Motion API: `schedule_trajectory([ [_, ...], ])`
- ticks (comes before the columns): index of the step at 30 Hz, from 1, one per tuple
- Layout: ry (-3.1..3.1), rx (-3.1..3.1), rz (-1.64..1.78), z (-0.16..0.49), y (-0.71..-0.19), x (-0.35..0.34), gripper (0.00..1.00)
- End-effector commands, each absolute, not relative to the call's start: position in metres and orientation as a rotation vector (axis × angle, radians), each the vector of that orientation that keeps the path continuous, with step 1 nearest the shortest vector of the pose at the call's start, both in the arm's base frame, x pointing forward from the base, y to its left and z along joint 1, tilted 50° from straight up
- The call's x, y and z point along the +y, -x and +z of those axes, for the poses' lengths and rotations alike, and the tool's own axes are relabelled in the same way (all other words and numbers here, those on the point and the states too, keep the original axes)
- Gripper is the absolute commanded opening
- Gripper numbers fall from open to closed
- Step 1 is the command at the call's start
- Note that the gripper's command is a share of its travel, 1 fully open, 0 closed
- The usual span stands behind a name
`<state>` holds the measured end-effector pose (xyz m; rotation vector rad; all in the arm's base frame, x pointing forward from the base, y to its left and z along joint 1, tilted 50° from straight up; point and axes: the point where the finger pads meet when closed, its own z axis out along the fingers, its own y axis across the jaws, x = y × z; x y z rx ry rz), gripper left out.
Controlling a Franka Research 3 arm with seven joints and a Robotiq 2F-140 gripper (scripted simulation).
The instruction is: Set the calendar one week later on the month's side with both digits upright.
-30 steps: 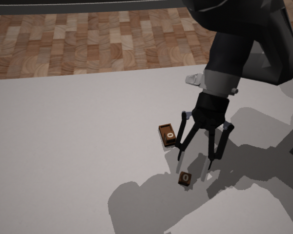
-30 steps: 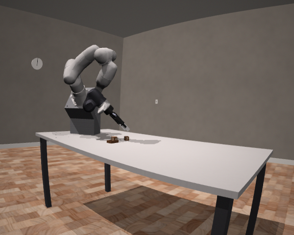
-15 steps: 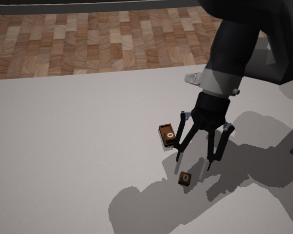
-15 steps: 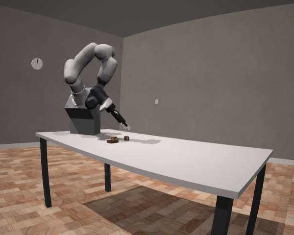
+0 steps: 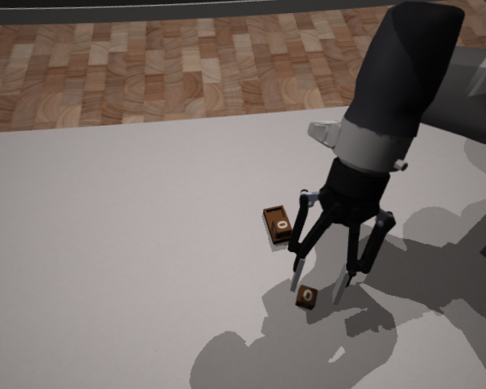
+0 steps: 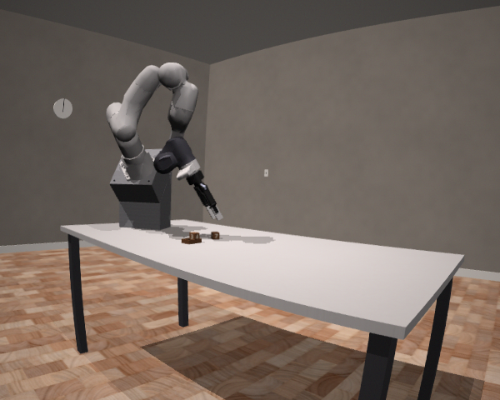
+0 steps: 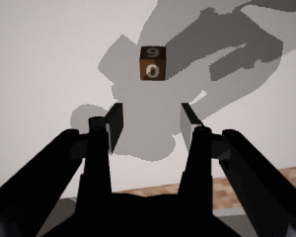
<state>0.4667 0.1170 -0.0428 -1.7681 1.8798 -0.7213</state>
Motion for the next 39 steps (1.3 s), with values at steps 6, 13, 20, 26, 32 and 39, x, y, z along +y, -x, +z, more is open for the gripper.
schedule_trajectory([
  [6, 1.745, 2.024, -0.909, -0.049, -0.472, 0.106, 0.41],
  [13, 1.725, 2.090, -1.012, -0.047, -0.469, 0.111, 0.41],
  [20, 1.723, 2.104, -1.037, -0.048, -0.470, 0.111, 0.41],
  [26, 1.694, 2.195, -1.207, -0.051, -0.473, 0.112, 0.41],
  [32, 1.670, 2.242, -1.299, -0.049, -0.470, 0.116, 0.41],
  [39, 1.670, 2.242, -1.299, -0.049, -0.471, 0.117, 1.00],
])
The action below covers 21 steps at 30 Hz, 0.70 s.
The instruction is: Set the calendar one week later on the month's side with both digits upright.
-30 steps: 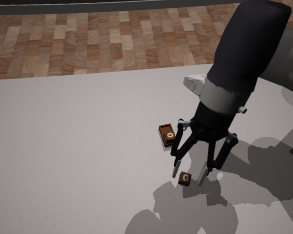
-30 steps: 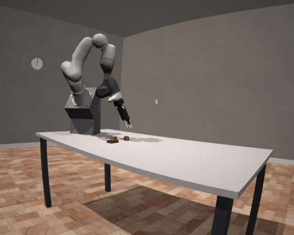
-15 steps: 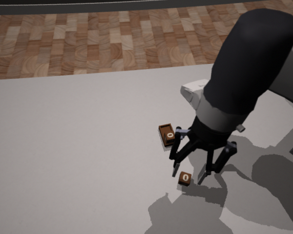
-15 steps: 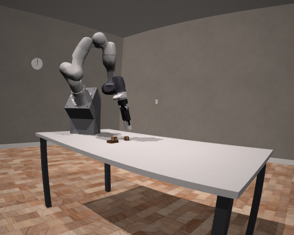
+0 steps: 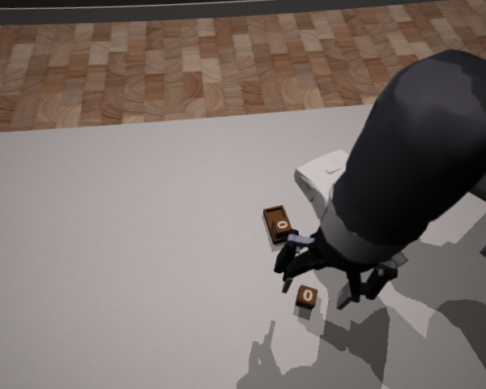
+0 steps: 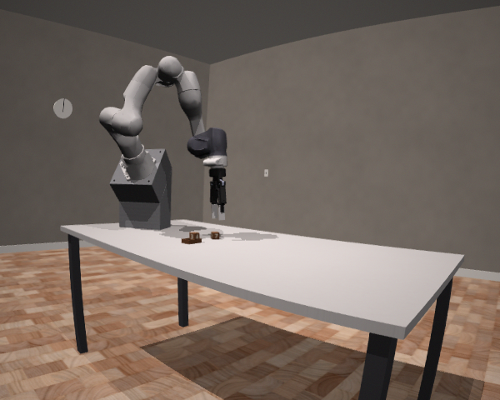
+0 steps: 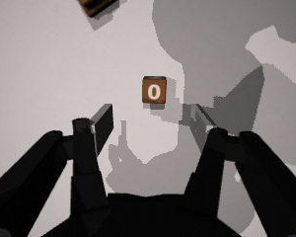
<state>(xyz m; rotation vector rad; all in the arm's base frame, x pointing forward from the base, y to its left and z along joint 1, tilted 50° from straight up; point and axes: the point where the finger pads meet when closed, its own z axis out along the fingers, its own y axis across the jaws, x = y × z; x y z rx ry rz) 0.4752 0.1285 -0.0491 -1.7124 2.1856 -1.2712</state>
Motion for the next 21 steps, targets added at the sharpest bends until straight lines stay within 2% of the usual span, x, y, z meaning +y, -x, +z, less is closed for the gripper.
schedule_trajectory([
  [1, 1.670, 2.242, -1.299, -0.0494, -0.4709, 0.1173, 1.00],
  [16, 1.700, 2.229, -1.299, -0.0507, -0.4699, 0.1181, 1.00],
  [21, 1.981, 2.122, -1.331, -0.0557, -0.4647, 0.1174, 1.00],
])
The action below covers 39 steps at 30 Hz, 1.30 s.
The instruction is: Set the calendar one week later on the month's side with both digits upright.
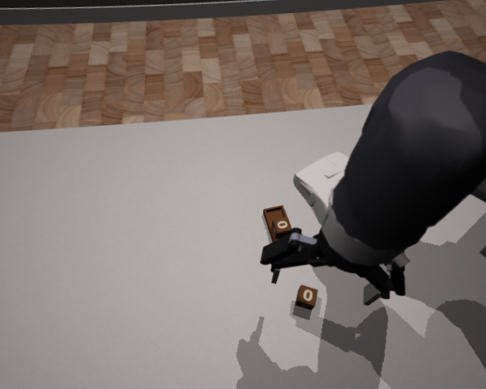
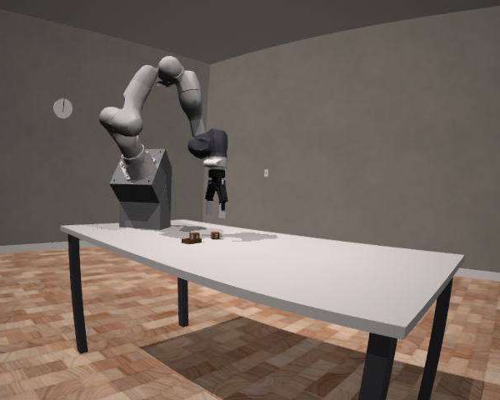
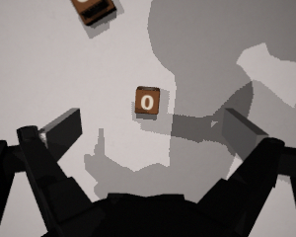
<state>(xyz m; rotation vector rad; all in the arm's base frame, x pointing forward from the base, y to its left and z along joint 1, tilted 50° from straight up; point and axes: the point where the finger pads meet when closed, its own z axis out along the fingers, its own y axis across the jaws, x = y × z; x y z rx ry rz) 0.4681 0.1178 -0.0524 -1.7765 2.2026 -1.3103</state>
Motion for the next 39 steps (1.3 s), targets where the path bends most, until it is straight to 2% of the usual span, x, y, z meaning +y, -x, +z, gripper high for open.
schedule_trajectory([
  [1, 2.011, 2.109, -1.333, -0.056, -0.464, 0.117, 1.00],
  [39, 3.054, 1.328, -1.280, -0.067, -0.449, 0.116, 1.00],
])
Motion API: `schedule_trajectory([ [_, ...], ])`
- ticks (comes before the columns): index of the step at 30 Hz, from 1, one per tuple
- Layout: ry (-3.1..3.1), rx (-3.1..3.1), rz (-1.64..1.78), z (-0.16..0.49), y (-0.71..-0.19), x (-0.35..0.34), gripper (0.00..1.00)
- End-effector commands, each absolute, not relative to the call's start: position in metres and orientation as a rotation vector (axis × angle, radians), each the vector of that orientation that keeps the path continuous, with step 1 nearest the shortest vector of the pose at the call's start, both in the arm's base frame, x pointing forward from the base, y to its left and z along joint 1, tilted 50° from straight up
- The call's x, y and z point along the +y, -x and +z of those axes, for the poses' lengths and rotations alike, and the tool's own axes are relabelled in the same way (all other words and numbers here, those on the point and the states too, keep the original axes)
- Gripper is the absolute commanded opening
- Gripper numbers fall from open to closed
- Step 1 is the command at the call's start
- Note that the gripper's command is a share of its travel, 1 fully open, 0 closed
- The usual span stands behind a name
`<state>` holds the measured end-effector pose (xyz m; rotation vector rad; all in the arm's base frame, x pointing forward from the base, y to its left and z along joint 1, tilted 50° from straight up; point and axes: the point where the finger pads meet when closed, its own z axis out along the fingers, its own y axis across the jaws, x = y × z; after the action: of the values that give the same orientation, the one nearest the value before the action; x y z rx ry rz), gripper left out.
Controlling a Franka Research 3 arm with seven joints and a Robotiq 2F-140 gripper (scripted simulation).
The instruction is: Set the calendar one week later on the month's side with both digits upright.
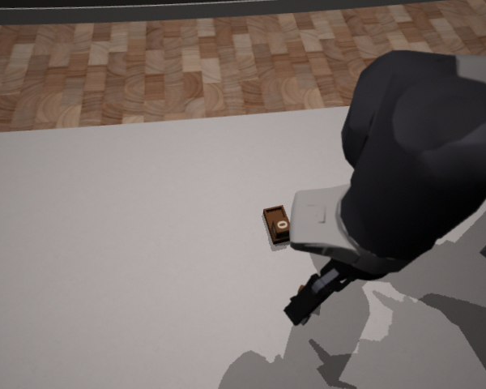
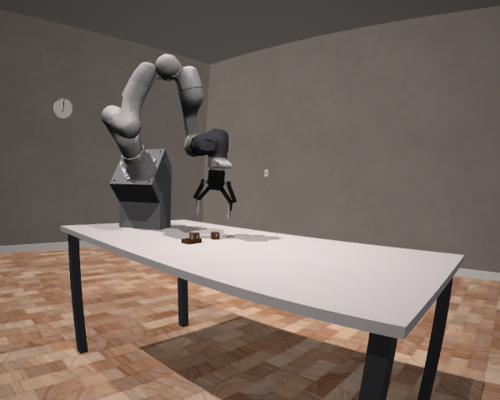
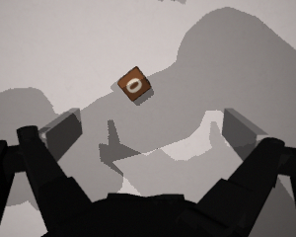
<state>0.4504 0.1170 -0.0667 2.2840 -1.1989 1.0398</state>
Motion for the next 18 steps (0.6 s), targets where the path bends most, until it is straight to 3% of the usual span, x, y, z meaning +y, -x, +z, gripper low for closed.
schedule_trajectory([
  [1, -2.329, -0.986, 0.966, -0.0671, -0.4485, 0.1162, 1.00],
  [18, -2.389, -0.551, 0.813, -0.0676, -0.4452, 0.1165, 1.00],
])
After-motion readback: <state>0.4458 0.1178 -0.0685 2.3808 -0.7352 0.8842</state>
